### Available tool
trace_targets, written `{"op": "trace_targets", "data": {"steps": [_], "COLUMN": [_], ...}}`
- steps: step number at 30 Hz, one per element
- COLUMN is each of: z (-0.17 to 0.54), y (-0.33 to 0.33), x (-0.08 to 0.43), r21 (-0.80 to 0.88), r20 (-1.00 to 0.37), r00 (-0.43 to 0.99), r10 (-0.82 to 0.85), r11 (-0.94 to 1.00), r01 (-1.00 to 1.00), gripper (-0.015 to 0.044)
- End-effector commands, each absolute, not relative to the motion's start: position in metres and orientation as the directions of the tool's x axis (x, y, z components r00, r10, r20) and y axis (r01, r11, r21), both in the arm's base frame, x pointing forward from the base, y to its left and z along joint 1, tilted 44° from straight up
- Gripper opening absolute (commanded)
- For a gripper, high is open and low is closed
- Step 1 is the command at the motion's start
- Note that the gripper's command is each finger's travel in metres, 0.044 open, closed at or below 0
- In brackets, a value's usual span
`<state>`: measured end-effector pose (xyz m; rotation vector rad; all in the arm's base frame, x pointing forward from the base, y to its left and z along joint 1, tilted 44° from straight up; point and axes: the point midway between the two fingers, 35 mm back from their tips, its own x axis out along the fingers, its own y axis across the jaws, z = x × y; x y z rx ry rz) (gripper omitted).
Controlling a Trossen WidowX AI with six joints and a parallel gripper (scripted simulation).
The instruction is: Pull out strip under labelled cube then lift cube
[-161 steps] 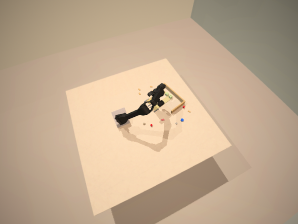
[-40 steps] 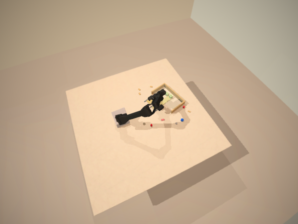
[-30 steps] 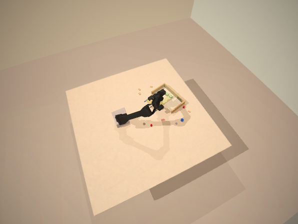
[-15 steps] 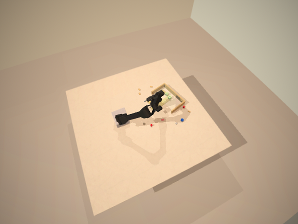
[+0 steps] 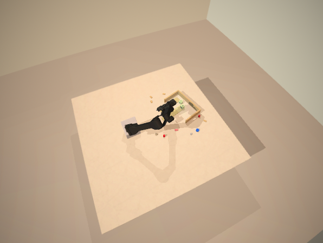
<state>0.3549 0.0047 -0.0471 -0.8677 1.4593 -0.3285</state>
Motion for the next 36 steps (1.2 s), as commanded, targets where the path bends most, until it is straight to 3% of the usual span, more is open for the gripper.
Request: {"op": "trace_targets", "data": {"steps": [1,36], "z": [-0.05,-0.043], "y": [-0.004,-0.019], "x": [0.342,0.294], "r21": [-0.679,-0.679], "r20": [-0.719,-0.719], "r00": [0.109,0.107], "r10": [-0.686,-0.687], "r11": [0.662,0.661], "r01": [-0.316,-0.318], "gripper": [0.0,0.0]}}
